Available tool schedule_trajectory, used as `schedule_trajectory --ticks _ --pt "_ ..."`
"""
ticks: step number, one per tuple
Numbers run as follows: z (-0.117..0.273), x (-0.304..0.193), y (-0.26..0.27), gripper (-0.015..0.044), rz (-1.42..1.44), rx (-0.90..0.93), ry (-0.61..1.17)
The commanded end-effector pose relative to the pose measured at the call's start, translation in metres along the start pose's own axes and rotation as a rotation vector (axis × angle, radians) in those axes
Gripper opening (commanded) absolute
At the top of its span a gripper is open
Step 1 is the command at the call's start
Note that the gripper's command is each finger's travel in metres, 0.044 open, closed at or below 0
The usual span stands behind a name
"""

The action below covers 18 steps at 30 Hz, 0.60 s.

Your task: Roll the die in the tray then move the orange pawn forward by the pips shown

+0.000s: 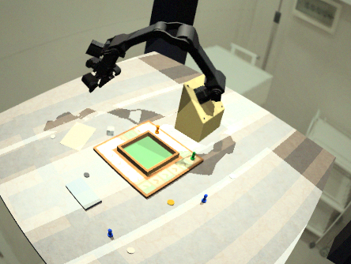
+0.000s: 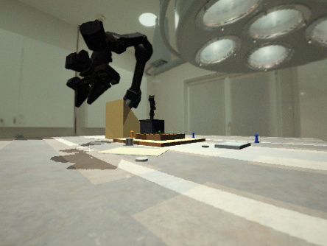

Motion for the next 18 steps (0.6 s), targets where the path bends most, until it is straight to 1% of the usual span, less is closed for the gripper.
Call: schedule_trajectory --ticks 1,5,7,18 --pt "-0.013 -0.045 0.039 0.0275 0.330 0.060 0.177" --pt "-0.021 -0.084 0.067 0.0275 0.591 0.131 0.310" --pt "-0.023 -0.096 0.074 0.0275 0.663 0.156 0.348" --pt "-0.023 -0.099 0.075 0.0275 0.673 0.159 0.353"
Point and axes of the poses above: the point midway between the two fingers, 35 mm back from their tips, its own z axis back along the fingers, its own y axis across the jaws, x = y × z, the point moved 9 cm from there along z, back along the fingers, and after that the axes turned 13 degrees about z, right-handed, at the moved point
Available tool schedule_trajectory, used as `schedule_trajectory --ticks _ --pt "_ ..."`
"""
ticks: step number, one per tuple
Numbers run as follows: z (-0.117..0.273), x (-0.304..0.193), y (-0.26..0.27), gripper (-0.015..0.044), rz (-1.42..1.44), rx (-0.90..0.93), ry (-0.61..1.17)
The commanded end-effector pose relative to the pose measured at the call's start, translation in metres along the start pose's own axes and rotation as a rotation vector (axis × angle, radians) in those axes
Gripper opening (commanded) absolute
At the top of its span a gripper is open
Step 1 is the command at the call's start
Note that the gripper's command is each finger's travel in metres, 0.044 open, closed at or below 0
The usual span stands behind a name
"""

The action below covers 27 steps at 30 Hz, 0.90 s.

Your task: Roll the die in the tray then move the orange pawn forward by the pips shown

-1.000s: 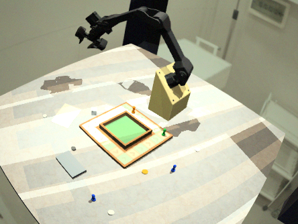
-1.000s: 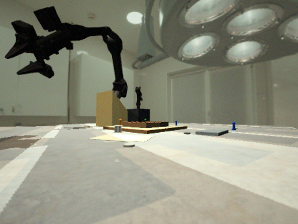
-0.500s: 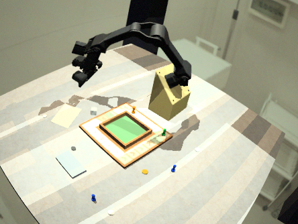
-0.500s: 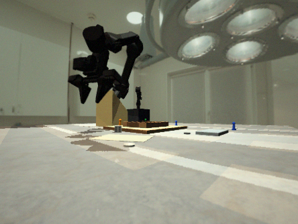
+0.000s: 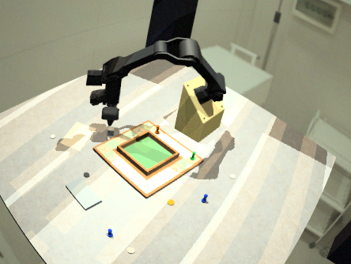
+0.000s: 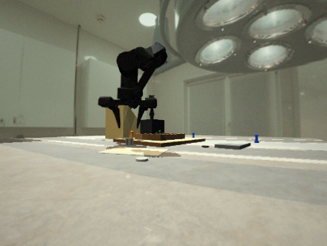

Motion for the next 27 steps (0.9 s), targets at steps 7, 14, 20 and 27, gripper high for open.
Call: schedule_trajectory --ticks 7,14,20,27 --pt "-0.017 -0.004 0.005 0.0275 0.011 0.010 0.011" --pt "-0.024 -0.004 0.005 0.0275 0.011 0.011 0.011" --pt "-0.034 -0.004 0.005 0.0275 0.011 0.011 0.011" --pt "-0.045 -0.005 0.005 0.0275 0.011 0.012 0.012"
Point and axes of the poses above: the point midway between the two fingers, 35 mm back from their tips, its own z axis back along the fingers, its own y axis across the jaws, x = y × z, the point moved 9 cm from there along z, back along the fingers, and after that the axes turned 13 degrees about z, right-handed, at the moved point
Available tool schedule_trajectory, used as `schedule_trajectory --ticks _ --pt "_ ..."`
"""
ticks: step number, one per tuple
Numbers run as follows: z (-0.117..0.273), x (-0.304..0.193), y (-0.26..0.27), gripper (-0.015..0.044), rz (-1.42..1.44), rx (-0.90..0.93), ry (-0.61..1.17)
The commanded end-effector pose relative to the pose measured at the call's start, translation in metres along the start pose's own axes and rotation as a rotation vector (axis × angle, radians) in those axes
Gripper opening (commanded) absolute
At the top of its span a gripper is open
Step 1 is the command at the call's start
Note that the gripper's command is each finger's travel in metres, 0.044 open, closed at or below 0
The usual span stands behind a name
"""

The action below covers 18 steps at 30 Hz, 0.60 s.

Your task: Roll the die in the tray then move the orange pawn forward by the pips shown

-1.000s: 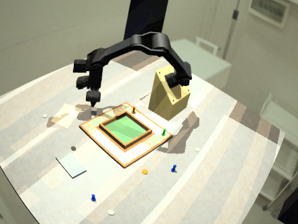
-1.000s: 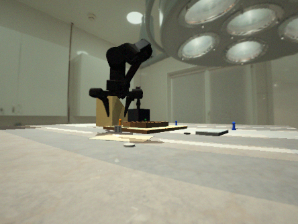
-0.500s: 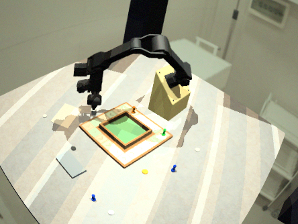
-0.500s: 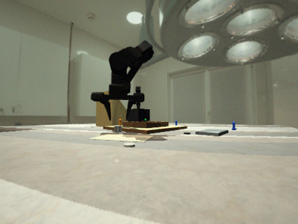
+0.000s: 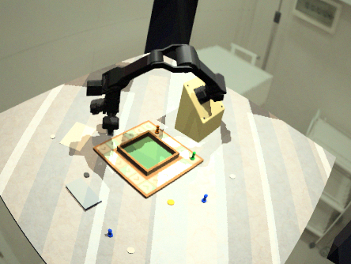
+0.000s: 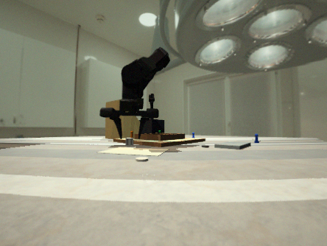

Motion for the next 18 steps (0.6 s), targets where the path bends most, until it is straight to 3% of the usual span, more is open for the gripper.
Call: schedule_trajectory --ticks 1,5,11,18 --pt "-0.0110 -0.0033 -0.0011 0.0275 -0.009 0.006 0.011" --pt "-0.0133 -0.0034 -0.0012 0.0275 -0.009 0.007 0.011" --pt "-0.0133 -0.0034 -0.0012 0.0117 -0.009 0.007 0.011" --pt "-0.0133 -0.0034 -0.0012 0.0071 -0.009 0.007 0.011"
Point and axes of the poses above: the point midway between the two fingers, 35 mm back from their tips, its own z axis back along the fingers, its own y axis across the jaws, x = y × z, the point moved 9 cm from there along z, back along the fingers, and after that the axes turned 13 degrees about z, right-handed, at the moved point
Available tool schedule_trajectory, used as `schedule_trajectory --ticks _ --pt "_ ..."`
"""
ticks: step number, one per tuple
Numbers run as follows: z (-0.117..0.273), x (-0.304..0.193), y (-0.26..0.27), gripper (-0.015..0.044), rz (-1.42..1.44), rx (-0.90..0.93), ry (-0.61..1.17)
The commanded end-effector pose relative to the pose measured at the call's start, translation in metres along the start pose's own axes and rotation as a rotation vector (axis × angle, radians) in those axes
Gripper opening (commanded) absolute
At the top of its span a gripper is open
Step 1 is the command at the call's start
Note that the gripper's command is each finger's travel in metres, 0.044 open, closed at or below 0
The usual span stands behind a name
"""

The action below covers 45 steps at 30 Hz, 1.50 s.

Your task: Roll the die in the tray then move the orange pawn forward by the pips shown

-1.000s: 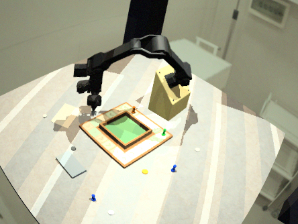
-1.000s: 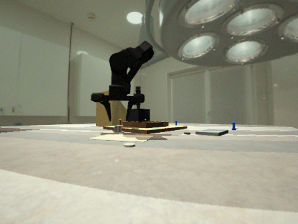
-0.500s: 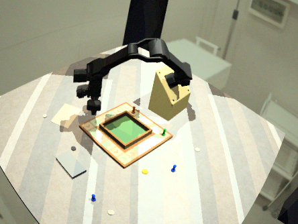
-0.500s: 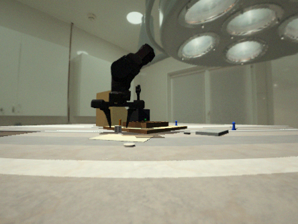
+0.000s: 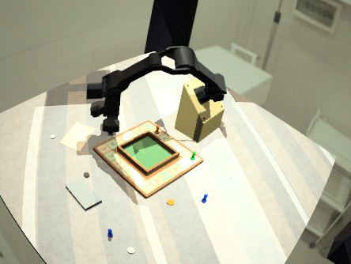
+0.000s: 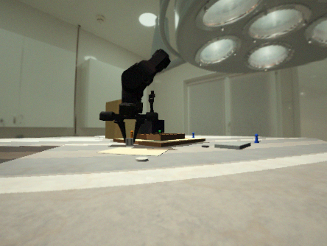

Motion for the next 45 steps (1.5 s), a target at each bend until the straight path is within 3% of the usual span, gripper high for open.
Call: schedule_trajectory --ticks 1,3,16,22,45 --pt "-0.001 -0.001 0.000 0.0045 -0.005 0.005 0.002" --pt "0.005 0.000 0.000 0.0000 -0.005 0.004 0.001" --pt "0.121 -0.008 -0.001 0.0000 -0.006 -0.002 -0.001" --pt "0.122 -0.009 0.002 0.0000 -0.021 -0.003 -0.001" --pt "0.099 -0.056 0.101 0.0000 -0.531 -0.005 -0.007"
Point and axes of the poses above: the point midway between the two fingers, 35 mm back from their tips, its own z axis back along the fingers, its own y axis across the jaws, x = y × z, the point moved 9 cm from there along z, back along the fingers, and after that the axes turned 13 degrees about z, right-handed, at the moved point
